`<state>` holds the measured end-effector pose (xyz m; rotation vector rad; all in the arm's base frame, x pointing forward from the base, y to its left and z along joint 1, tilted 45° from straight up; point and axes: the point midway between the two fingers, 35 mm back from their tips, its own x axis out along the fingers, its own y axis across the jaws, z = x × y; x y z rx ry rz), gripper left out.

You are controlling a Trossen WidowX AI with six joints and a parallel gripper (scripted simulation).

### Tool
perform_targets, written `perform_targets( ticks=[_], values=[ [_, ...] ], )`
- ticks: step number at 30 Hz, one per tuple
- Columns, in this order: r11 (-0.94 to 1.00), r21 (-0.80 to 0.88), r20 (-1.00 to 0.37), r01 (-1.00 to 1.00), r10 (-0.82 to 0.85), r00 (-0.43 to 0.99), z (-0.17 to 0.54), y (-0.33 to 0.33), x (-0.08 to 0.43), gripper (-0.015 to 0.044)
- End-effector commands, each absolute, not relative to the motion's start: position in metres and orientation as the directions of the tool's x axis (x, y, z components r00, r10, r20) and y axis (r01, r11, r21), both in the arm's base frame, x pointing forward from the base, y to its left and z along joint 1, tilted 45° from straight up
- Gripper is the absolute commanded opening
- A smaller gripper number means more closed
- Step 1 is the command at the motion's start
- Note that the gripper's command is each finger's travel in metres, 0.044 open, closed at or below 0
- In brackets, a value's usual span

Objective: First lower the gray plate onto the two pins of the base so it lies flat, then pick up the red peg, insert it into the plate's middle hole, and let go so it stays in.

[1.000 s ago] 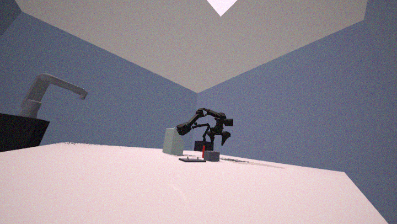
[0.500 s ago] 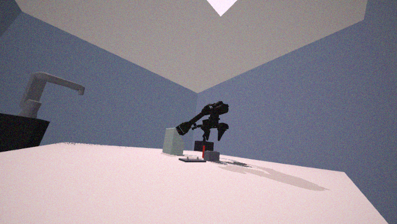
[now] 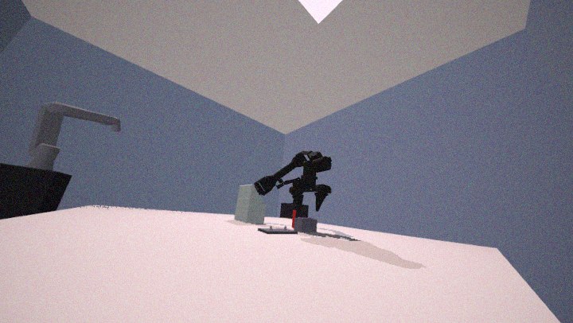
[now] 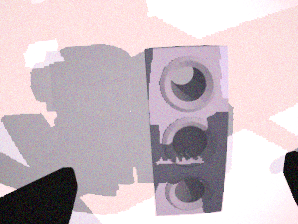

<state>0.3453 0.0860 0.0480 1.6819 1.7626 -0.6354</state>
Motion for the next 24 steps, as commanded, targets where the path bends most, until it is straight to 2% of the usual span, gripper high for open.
perform_targets(
  ticks=[1,24],
  values=[
    [0.079,0.052,-0.709,0.996,0.705,-0.019,0.037,0.096,0.341,0.044],
    [0.079,0.052,-0.709,0.996,0.705,-0.019,0.015,0.117,0.341,0.044]
  ],
)
